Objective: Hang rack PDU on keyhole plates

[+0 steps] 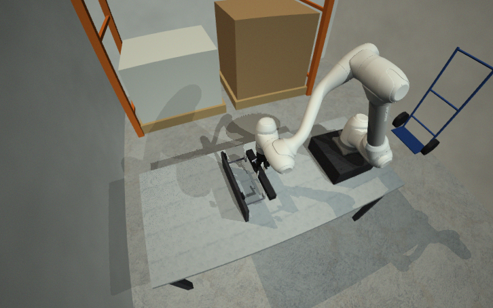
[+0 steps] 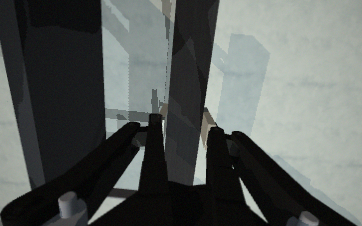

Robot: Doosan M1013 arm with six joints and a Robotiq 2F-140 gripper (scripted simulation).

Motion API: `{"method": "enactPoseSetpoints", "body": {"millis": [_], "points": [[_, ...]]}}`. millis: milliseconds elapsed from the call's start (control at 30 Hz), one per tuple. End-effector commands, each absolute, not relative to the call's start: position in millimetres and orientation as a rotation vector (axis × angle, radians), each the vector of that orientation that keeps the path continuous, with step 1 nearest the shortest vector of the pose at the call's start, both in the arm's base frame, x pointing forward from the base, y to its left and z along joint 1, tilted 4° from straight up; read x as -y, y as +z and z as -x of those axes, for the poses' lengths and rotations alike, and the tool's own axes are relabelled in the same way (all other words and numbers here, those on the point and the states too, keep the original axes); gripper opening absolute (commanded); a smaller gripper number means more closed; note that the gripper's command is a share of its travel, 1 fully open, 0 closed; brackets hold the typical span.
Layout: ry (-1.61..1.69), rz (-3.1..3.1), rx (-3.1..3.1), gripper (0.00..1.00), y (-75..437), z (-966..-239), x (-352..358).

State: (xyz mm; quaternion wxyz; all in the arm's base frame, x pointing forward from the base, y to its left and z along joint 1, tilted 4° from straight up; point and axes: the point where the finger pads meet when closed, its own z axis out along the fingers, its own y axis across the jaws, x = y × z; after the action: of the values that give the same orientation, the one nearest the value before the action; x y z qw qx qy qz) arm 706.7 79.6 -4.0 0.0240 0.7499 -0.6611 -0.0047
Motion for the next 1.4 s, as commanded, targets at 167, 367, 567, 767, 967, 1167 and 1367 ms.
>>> {"method": "enactPoseSetpoints", "body": {"millis": [167, 367, 567, 767, 967, 1167, 1367], "points": [[-0.017, -2.32, 2.053, 0.0, -1.3, -705.6, -78.8], [-0.017, -2.32, 2.053, 0.0, -1.3, -705.6, -78.8], [-0.018, -2.319, 2.052, 0.0, -1.5, -705.0, -78.8], [-0.026, -2.315, 2.048, 0.0, -2.7, -701.9, -78.4], [-0.027, -2.314, 2.048, 0.0, -2.9, -701.3, -78.3], [-0.027, -2.314, 2.048, 0.0, -2.9, -701.3, -78.3], [-0.027, -2.314, 2.048, 0.0, -2.9, -701.3, -78.3]]}}
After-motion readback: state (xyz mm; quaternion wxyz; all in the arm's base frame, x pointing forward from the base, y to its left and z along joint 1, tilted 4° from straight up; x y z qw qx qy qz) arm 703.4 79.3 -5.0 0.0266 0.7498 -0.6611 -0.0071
